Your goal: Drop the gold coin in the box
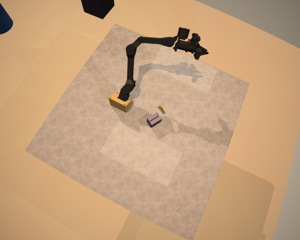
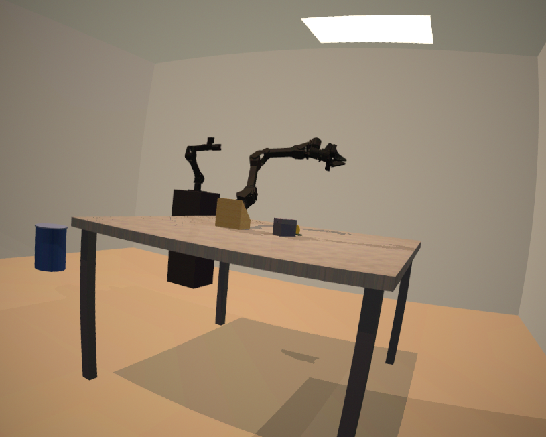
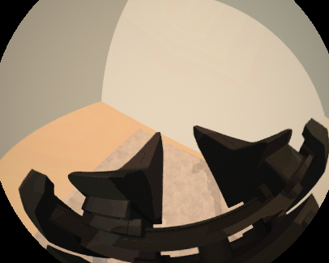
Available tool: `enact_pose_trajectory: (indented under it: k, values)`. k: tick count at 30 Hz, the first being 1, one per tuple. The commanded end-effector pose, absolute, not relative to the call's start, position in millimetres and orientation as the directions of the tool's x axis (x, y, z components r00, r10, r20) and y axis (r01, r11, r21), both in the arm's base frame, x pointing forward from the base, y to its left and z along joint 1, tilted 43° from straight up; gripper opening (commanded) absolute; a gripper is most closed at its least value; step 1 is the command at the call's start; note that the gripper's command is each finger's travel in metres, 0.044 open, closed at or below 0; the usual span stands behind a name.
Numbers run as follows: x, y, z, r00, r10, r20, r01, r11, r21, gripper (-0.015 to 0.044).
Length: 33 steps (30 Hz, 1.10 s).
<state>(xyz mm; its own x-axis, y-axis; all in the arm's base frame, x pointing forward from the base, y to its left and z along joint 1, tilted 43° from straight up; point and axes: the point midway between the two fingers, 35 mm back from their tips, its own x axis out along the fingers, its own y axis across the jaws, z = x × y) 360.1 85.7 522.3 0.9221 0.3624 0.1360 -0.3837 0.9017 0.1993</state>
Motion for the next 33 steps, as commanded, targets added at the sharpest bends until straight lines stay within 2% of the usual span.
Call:
enact_pose_trajectory:
  k: [1,9,14,18,23,28,33]
  values:
    - [389.8,77.3,460.9,0.930,0.361,-0.061,-0.340,0.912,0.228,0.0161]
    - [412.7,49.7,329.7,0.812,0.362,-0.458,-0.222,0.917,0.332,0.0161]
    - [402.0,31.3,253.7,0.654,0.384,-0.652,-0.115,0.902,0.416,0.0161]
    - [376.9,20.5,195.7,0.469,0.439,-0.766,0.002,0.867,0.498,0.0161]
    - [335.8,13.3,143.9,0.237,0.539,-0.808,0.184,0.792,0.582,0.0161]
    - [293.1,12.5,114.3,0.041,0.655,-0.754,0.422,0.673,0.608,0.0161]
    - [286.1,12.8,111.2,0.013,0.676,-0.737,0.464,0.649,0.604,0.0161]
